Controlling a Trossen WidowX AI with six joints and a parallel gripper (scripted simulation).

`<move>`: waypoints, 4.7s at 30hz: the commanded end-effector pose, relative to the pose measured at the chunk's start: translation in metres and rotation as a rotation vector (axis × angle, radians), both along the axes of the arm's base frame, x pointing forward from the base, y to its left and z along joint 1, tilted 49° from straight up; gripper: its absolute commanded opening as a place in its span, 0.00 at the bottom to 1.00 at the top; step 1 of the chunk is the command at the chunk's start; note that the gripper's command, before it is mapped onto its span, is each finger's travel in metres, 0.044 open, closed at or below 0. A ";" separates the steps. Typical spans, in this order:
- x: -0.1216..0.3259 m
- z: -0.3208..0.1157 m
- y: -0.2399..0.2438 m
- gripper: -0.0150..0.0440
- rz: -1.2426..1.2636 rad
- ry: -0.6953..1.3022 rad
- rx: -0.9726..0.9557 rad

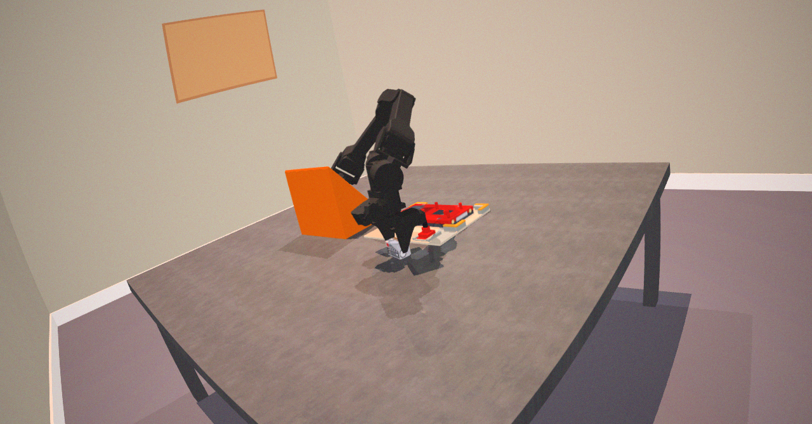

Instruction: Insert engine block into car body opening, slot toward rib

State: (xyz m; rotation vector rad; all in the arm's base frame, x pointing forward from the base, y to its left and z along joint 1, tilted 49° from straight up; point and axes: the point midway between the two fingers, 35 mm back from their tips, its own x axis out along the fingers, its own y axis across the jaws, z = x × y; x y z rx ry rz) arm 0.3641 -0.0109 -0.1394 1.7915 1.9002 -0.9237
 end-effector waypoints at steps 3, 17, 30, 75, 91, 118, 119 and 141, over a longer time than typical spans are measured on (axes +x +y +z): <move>0.008 0.011 -0.016 0.25 -0.002 -0.015 -0.008; 0.016 0.039 -0.049 0.25 -0.003 -0.016 -0.012; 0.017 0.067 -0.078 0.25 -0.003 -0.015 -0.012; 0.017 0.074 -0.066 0.25 0.132 0.012 -0.601; 0.019 0.075 -0.057 0.25 0.156 0.008 -0.762; 0.014 0.039 -0.011 0.25 0.174 0.008 -0.851; 0.014 0.037 -0.009 0.25 0.174 0.008 -0.851; 0.009 0.009 0.023 0.25 0.174 0.009 -0.849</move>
